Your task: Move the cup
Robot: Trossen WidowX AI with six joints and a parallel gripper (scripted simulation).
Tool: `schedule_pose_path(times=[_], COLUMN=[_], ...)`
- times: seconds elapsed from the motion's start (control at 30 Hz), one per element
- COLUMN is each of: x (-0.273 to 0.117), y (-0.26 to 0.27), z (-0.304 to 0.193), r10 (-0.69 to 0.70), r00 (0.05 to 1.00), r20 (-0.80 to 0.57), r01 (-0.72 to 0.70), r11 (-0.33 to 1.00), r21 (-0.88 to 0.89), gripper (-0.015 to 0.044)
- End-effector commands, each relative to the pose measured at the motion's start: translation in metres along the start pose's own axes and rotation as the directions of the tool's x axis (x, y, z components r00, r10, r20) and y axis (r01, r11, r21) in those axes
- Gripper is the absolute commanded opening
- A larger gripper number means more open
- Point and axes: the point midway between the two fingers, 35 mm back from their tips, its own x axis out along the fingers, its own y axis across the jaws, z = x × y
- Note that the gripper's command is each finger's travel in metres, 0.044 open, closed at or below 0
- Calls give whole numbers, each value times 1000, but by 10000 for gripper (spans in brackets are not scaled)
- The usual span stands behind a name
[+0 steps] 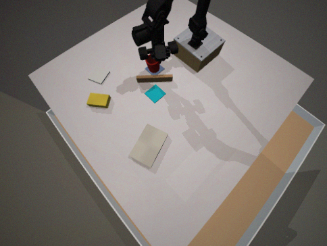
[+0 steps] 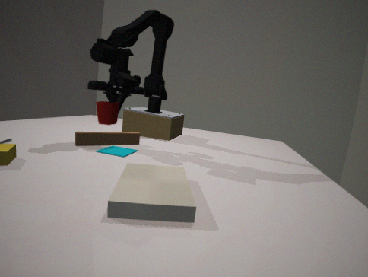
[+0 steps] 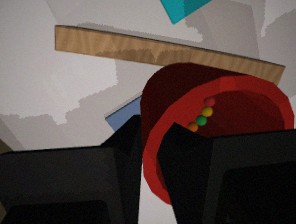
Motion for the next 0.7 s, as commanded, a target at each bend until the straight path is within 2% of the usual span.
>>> schedule_pose_path(times=[0.0,0.67], x=[-1,-3], y=[-2,-11], z=[8,54], r10=[0,-1], r00=[1000,1000], r20=[3,7], r01=[0,1], r11=[1000,1000], r21=[3,2], gripper=[0,0])
